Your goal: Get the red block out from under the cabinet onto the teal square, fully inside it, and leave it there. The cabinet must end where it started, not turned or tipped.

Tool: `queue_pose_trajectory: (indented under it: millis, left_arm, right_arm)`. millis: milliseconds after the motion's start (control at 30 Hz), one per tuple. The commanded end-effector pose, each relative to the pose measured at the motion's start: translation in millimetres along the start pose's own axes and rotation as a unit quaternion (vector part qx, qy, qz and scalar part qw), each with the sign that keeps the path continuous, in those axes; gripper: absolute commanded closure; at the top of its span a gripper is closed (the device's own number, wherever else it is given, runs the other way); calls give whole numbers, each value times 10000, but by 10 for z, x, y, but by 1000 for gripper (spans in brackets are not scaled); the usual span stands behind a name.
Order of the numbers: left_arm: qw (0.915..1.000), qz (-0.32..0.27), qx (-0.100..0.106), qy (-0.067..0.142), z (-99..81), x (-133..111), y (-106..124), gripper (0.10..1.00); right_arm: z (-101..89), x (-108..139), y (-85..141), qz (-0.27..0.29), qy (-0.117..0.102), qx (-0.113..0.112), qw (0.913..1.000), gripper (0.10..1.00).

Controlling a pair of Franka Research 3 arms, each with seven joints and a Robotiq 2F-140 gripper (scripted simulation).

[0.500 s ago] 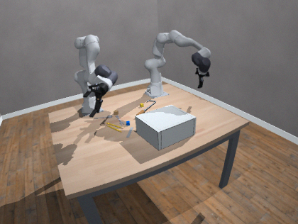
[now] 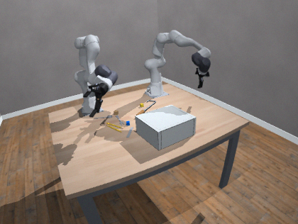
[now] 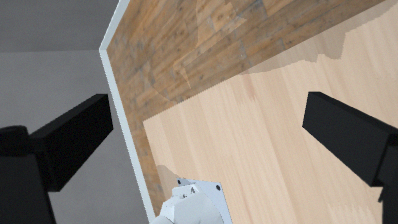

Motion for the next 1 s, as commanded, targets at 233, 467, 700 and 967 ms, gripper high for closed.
queue_pose_trajectory:
  millis: [233, 467, 700, 967]
  left_arm:
    - [10000, 19, -17, -38, 10, 27, -17, 98]
    - [9992, 167, -153, -321, 97, 222, -150, 98]
    - [9960, 375, -402, -710, 239, 508, -368, 98]
    - [9898, 583, -726, -1077, 409, 805, -634, 98]
  right_arm:
    - [-169, -103, 34, -217, 149, -369, 9990, 999]
    - [-319, -190, 73, -400, 222, -695, 9965, 999]
    - [-445, -260, 110, -546, 247, -964, 9935, 999]
    - [-609, -348, 159, -728, 241, -1303, 9885, 999]
Point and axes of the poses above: on each arm, the point where the finger pads meet when closed, its own z axis out along the fingers, its own y axis across the jaws, x = y × z, the point moved 10 cm from there along -z, back along the fingers, and after that the axes turned 11 degrees about -z, right-handed, at the moved point
